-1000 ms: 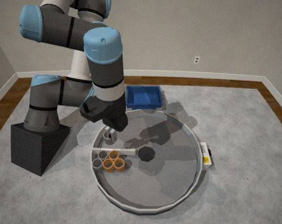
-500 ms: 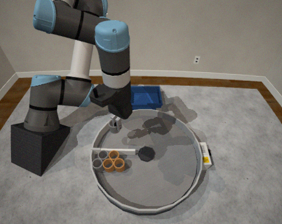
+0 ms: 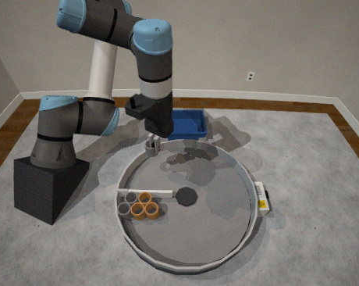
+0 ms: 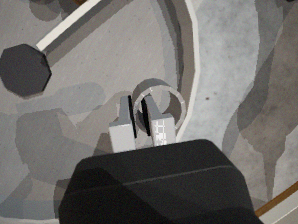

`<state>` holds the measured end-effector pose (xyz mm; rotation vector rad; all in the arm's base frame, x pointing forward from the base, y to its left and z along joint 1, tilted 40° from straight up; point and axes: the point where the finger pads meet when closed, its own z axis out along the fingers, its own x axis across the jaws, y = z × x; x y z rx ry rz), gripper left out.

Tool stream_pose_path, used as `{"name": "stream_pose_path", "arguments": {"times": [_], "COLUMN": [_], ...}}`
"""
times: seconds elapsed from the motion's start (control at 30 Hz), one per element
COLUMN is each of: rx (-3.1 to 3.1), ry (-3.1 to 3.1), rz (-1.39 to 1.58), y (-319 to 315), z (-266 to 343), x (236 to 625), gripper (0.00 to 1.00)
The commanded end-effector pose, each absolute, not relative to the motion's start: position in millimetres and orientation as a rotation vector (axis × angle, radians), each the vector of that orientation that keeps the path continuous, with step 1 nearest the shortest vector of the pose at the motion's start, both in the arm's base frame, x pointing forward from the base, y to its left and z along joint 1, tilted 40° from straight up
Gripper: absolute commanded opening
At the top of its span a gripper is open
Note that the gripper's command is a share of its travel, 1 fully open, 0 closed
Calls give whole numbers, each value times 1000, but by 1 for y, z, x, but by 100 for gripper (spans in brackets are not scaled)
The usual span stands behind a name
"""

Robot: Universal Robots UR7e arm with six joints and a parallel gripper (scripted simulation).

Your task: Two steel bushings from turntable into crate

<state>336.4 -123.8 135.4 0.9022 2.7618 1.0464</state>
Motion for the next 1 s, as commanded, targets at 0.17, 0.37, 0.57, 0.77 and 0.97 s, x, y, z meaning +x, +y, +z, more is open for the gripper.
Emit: {"name": "stream_pose_path", "arguments": {"times": [0.17, 0.37, 0.57, 0.77, 0.97], "rx": [902, 902, 902, 902, 902], "ry": [2761, 2761, 2761, 2761, 2761], "rz": [1045, 1045, 1045, 1046, 1046], "y": [-92, -84, -84, -46, -46], "z": [164, 171, 171, 205, 205], "x": [348, 351, 351, 364, 364], "gripper": [0, 0, 0, 0, 0]}}
